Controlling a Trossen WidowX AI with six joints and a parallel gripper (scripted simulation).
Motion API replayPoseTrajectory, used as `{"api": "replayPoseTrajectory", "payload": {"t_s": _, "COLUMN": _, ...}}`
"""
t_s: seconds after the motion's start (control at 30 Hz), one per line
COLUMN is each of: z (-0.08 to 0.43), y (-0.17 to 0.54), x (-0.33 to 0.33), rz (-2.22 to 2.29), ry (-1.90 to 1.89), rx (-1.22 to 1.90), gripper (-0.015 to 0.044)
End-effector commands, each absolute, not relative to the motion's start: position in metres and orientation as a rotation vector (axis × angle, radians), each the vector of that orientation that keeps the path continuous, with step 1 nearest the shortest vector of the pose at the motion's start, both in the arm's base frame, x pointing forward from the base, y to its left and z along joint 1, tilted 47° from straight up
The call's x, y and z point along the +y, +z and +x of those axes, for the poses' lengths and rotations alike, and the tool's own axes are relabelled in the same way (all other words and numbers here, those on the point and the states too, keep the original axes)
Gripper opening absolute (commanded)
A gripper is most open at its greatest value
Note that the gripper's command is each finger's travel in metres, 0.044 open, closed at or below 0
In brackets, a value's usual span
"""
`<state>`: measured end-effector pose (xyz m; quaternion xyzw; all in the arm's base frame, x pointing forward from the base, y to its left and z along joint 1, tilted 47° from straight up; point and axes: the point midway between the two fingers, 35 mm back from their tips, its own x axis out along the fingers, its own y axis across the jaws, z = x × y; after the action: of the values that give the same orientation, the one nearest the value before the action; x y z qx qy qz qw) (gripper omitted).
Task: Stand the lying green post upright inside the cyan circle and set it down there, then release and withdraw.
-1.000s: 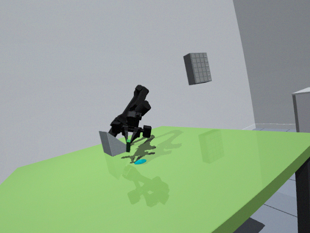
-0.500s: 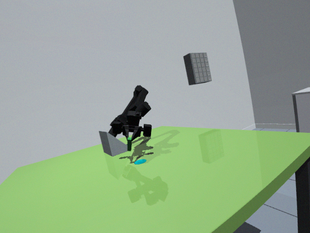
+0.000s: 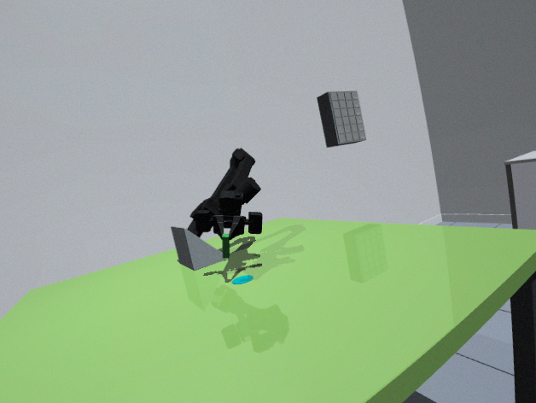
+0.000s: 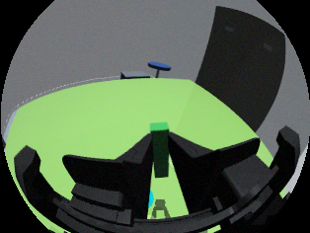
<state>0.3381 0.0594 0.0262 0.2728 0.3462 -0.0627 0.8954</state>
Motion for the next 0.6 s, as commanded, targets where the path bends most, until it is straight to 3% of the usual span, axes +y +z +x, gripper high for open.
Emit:
{"api": "replayPoseTrajectory", "payload": {"t_s": 0.0, "z": 0.334, "y": 0.027, "x": 0.059, "rz": 0.580, "ry": -0.140, "rx": 0.692, "gripper": 0.0023}}
{"api": "replayPoseTrajectory", "payload": {"t_s": 0.57, "z": 0.326, "y": 0.039, "x": 0.058, "rz": 0.644, "ry": -0.153, "rx": 0.573, "gripper": 0.0023}}
